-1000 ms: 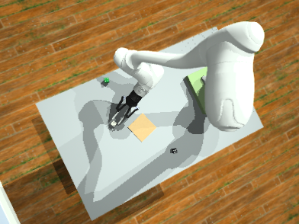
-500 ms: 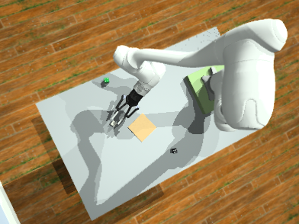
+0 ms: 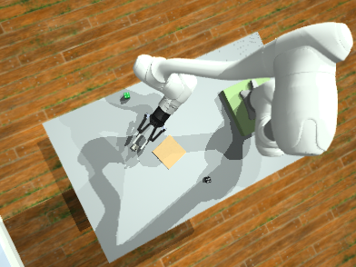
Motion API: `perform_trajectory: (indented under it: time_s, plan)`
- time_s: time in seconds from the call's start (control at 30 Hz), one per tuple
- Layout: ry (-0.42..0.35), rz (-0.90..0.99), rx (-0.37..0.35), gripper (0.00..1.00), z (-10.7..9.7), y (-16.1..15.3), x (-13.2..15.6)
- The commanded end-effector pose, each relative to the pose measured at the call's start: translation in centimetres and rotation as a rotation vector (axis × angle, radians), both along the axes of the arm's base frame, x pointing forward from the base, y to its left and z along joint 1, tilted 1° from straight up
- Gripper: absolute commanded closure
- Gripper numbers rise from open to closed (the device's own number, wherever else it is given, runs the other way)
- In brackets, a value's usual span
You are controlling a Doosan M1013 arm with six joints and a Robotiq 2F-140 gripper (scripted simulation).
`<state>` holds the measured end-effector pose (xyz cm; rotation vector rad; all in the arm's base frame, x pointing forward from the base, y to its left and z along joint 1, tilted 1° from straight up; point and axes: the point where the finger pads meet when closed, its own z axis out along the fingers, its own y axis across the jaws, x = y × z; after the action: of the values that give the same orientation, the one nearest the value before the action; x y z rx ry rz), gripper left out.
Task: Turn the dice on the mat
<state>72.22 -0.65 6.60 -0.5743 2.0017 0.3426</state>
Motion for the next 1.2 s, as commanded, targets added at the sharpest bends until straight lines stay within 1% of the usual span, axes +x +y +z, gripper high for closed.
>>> perform_trajectory:
  time_s: [0.0, 0.1, 0.2, 0.3, 0.37, 0.43, 0.47, 0.5, 0.53, 0.57, 0.6, 0.63, 0.67, 0.7, 0.73, 0.77, 0.8, 0.87, 0.9, 0.93, 0.97, 1.07, 1.1, 1.13, 1.17]
  plan:
    - [0.023, 0.039, 0.021, 0.65, 0.3, 1.5, 0.3]
    - [0.082, 0.120, 0.056, 0.65, 0.6, 4.4, 0.5]
    - [0.182, 0.219, 0.081, 0.65, 0.8, 7.7, 0.3]
    - [0.190, 0.225, 0.082, 0.65, 0.8, 7.9, 0.3]
    - [0.292, 0.294, 0.078, 0.65, 0.6, 10.0, -0.3]
    - [0.348, 0.322, 0.067, 0.65, 0.4, 10.8, -0.6]
    - [0.351, 0.323, 0.066, 0.65, 0.4, 10.8, -0.6]
    - [0.411, 0.347, 0.049, 0.65, 0.2, 11.4, -0.9]
    - [0.412, 0.347, 0.048, 0.65, 0.2, 11.4, -0.9]
    - [0.468, 0.363, 0.026, 0.65, 0.0, 11.8, -1.1]
    - [0.476, 0.365, 0.022, 0.65, 0.0, 11.8, -1.2]
    - [0.527, 0.373, -0.004, 0.65, -0.2, 11.9, -1.3]
    - [0.540, 0.374, -0.011, 0.65, -0.2, 11.9, -1.4]
    - [0.584, 0.376, -0.038, 0.65, -0.4, 11.8, -1.5]
    - [0.603, 0.375, -0.050, 0.65, -0.4, 11.7, -1.5]
    - [0.640, 0.371, -0.077, 0.65, -0.5, 11.5, -1.5]
    - [0.662, 0.367, -0.094, 0.65, -0.6, 11.4, -1.5]
    - [0.662, 0.367, -0.094, 0.65, -0.6, 11.4, -1.5]
    - [0.716, 0.352, -0.143, 0.65, -0.6, 10.8, -1.3]
    - [0.754, 0.334, -0.183, 0.65, -0.6, 10.2, -1.1]
    - [0.763, 0.328, -0.194, 0.65, -0.6, 10.1, -1.0]
    - [0.828, 0.275, -0.280, 0.65, -0.3, 8.6, -0.2]
    - [0.838, 0.264, -0.295, 0.65, -0.2, 8.4, 0.0]
    - [0.859, 0.234, -0.334, 0.65, 0.1, 7.7, 0.5]
    - [0.864, 0.226, -0.343, 0.65, 0.2, 7.5, 0.6]
